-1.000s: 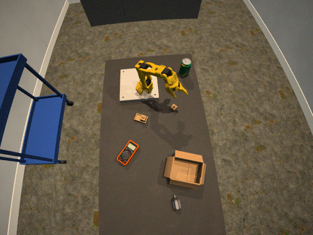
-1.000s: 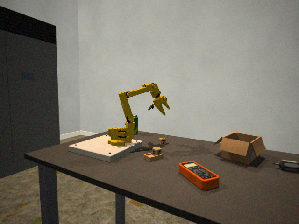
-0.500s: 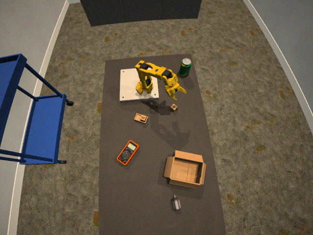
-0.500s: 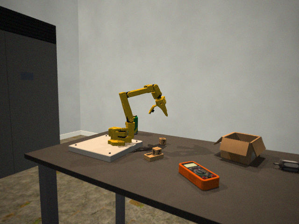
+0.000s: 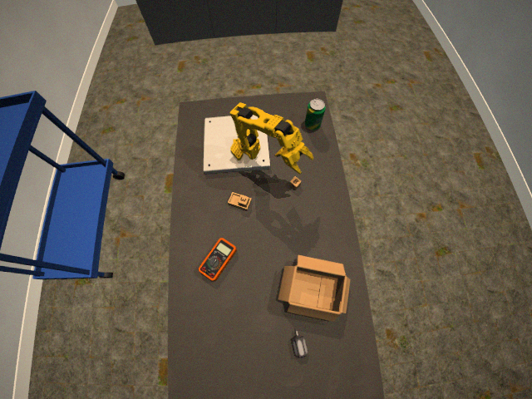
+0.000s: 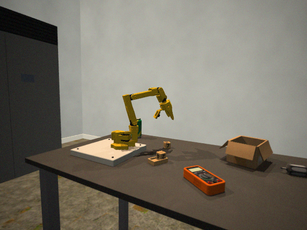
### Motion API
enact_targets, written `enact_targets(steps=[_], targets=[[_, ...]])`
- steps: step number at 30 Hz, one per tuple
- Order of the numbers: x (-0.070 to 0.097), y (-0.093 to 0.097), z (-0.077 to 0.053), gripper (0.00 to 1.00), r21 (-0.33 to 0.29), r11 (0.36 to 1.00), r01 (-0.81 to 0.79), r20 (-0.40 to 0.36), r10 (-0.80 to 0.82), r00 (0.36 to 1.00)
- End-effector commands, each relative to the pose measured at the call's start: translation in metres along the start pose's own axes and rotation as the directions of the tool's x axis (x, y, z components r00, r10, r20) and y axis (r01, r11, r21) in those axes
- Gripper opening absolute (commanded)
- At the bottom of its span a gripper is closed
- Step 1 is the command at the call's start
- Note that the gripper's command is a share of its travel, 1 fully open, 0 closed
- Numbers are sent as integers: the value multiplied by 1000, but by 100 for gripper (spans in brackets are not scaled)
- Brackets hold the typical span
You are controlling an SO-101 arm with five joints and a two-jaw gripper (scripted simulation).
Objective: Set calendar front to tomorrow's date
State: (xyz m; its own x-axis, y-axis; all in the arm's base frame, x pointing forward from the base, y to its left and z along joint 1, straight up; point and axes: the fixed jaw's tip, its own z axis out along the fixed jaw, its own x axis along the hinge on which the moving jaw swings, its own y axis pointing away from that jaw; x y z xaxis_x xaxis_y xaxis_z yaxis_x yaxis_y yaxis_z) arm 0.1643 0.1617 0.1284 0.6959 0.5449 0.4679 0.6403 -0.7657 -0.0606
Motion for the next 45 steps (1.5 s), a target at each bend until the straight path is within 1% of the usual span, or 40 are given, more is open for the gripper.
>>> enact_targets(steps=[1,14,18,22,28,30,34,37,41,45], targets=[[-3,3,6,35,-7,999,36,25,-36,999],[-2,4,7,35,-7,998,67,25,-67,997],[-4,4,10,35,-8,998,67,43,-66,997],[-11,5,21,35,-11,998,67,106,-65,992],[-31,7,48,35,-20,997,69,271,-61,961],[-31,7,48,35,-20,997,69,271,-61,961],[-48,10,65,35,-26,997,71,383,-55,922],[-58,11,73,35,-29,997,72,447,-52,893],[-67,12,79,35,-31,997,73,492,-49,869],[-68,12,81,35,-31,997,74,500,-48,864]])
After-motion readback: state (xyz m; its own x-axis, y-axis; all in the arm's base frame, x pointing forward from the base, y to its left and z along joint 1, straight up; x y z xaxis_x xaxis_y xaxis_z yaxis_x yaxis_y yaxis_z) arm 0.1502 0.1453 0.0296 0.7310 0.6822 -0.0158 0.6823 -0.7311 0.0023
